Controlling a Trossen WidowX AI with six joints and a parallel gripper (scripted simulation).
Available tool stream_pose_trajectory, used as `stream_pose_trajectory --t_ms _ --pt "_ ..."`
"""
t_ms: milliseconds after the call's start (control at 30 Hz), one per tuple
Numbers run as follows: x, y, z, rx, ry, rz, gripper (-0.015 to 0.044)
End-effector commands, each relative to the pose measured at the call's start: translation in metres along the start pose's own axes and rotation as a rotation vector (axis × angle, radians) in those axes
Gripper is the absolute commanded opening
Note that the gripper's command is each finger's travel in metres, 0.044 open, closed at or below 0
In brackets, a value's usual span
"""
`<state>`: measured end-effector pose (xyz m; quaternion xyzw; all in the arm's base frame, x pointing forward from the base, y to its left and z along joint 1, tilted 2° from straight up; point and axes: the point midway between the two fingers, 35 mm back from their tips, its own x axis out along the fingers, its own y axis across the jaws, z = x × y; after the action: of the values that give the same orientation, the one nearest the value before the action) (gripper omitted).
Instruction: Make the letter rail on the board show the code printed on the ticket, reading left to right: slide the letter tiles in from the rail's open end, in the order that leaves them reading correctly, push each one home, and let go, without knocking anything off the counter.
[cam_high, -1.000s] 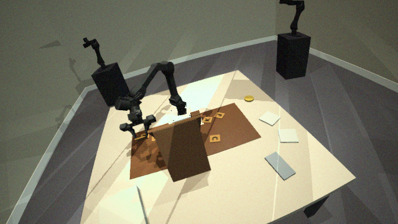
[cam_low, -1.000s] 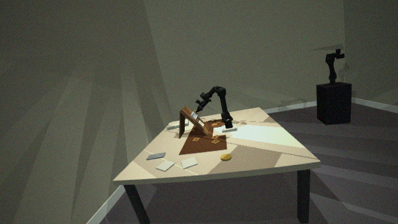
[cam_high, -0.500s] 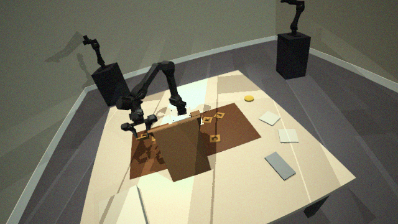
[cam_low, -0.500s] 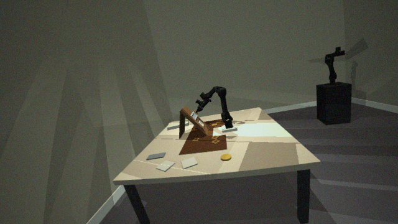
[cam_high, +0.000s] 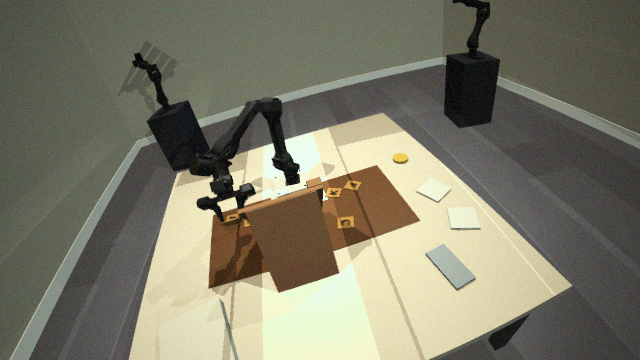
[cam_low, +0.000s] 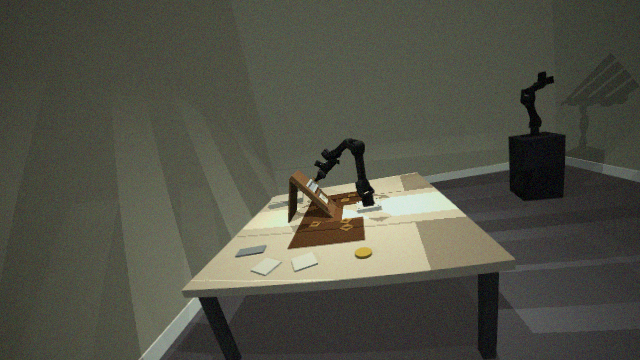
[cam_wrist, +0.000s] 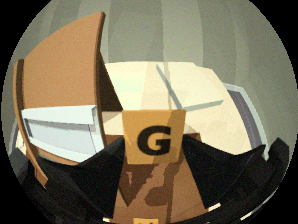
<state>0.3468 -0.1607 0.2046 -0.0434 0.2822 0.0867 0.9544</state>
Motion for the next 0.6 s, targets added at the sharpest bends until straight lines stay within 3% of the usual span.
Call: stream_pose_trajectory --t_ms 0,567 --pt "-0.0017 0.0028 0.0008 -0.001 -0.002 -0.007 0.0000" --pt "-0.0015 0.0112 0.0007 0.000 -0.002 -0.006 0.0000"
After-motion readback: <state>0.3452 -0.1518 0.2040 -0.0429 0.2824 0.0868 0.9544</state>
